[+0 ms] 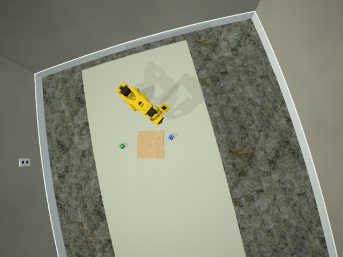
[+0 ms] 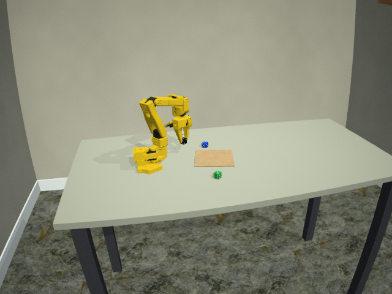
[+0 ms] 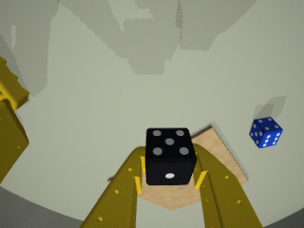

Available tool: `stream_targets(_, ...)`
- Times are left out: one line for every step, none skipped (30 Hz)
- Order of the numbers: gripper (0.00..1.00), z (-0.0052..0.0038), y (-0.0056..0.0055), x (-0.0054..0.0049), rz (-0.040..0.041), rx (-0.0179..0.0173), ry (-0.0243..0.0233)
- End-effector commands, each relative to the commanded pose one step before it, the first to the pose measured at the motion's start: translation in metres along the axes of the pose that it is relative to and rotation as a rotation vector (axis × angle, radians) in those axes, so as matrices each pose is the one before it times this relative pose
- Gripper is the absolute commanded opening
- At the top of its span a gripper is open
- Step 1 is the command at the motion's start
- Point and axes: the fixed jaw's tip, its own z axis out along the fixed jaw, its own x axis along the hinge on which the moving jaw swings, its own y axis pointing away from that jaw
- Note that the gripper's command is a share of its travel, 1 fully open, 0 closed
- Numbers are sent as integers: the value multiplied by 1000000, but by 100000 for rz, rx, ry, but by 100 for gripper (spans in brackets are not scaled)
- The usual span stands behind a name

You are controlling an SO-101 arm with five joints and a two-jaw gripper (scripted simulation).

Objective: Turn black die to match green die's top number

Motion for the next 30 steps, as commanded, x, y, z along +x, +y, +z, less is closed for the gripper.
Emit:
stream_targets(0,-5961,-6076,-765,-7,5264,-172)
stream_targets(0,0,0,0,0,0,0)
stream_targets(0,0,0,0,0,0,0)
stream_targets(0,0,0,0,0,0,0)
stream_targets(0,0,0,0,0,0,0)
stream_targets(0,0,0,0,0,0,0)
stream_targets(0,0,0,0,0,0,0)
stream_targets(0,0,0,0,0,0,0)
stream_targets(0,21,0,4,1,0,0)
stream_targets(0,96,-1,0,0,0,0)
stream_targets(0,235,-6,-6,0,0,0)
stream_targets(0,385,-5,0,0,0,0)
stream_targets(0,535,-4,0,0,0,0)
stream_targets(0,649,-10,0,0,0,0)
stream_targets(0,727,0,0,0,0,0)
stream_targets(0,751,1,0,0,0,0)
stream_targets(0,721,6,0,0,0,0)
stream_targets(0,648,14,0,0,0,0)
stream_targets(0,528,8,0,0,0,0)
stream_targets(0,384,7,0,0,0,0)
stream_targets(0,234,6,0,0,0,0)
stream_targets(0,96,5,0,0,0,0)
stream_targets(0,18,1,0,0,0,0)
stream_targets(0,0,0,0,0,0,0)
stream_targets(0,0,0,0,0,0,0)
stream_targets(0,15,1,2,0,0,1)
stream_targets(0,102,-2,0,0,0,0)
stream_targets(0,235,-8,0,0,0,0)
stream_targets(0,391,-7,0,0,0,0)
stream_targets(0,529,-2,0,0,0,0)
